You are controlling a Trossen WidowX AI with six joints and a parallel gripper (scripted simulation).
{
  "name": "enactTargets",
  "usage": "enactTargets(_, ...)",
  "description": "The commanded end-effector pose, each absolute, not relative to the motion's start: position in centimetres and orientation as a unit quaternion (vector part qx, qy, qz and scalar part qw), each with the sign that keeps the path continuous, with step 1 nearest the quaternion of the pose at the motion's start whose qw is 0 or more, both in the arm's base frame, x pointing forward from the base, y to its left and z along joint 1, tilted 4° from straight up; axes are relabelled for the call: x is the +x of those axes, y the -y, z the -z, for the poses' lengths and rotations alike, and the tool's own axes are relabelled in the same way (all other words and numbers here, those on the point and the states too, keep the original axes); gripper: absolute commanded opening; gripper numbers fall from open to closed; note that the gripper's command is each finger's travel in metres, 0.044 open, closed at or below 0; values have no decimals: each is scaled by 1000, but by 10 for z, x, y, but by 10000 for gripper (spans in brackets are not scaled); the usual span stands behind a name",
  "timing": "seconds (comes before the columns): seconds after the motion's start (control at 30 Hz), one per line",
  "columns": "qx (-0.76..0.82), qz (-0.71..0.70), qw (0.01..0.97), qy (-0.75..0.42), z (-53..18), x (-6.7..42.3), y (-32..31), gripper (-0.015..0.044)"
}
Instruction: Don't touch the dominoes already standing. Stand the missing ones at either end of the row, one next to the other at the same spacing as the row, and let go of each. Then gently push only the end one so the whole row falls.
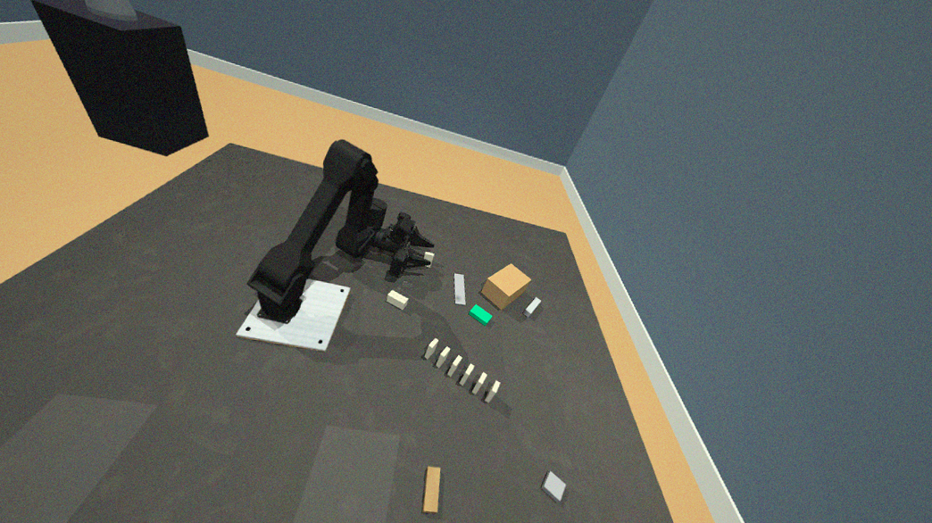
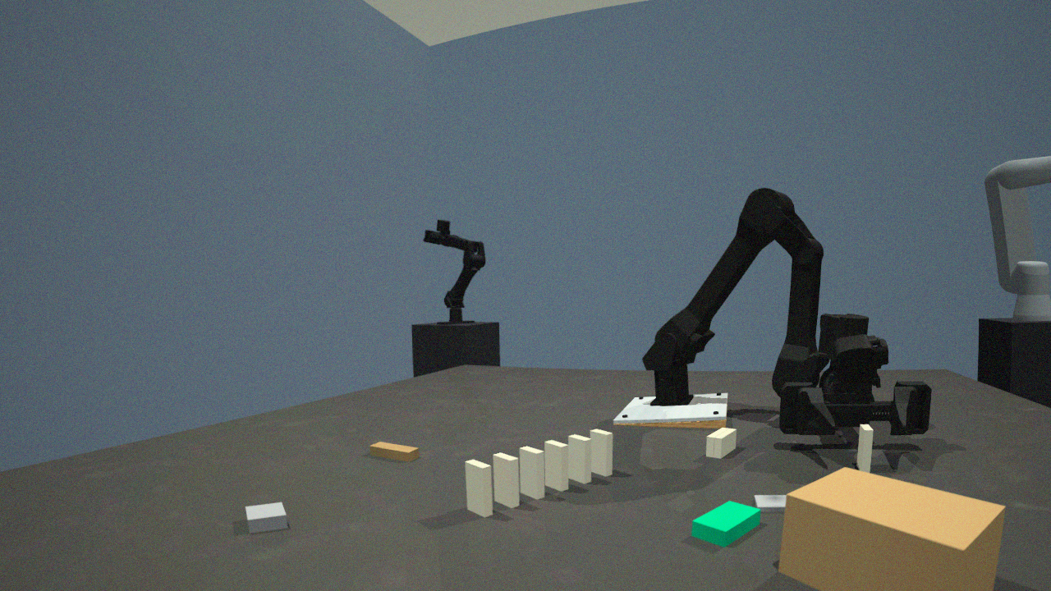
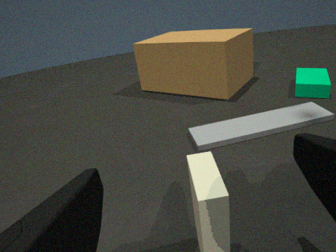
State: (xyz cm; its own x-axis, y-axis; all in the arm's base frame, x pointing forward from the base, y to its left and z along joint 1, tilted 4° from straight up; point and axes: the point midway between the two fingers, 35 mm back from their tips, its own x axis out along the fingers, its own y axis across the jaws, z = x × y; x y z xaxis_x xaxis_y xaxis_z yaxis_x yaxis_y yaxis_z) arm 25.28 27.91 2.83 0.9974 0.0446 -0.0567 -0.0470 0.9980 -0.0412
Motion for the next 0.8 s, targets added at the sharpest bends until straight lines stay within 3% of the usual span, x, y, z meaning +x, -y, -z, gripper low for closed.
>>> enactTargets(0.0,-19,-25,999,-28,-33,253,-281,440)
enactTargets(0.3,-28,-25,999,-30,-78,253,-284,440)
enactTargets(0.53,-262,-118,950,-120,-59,295,-342,440)
enactTargets(0.77,-453,-234,824,-245,-50,323,-360,440)
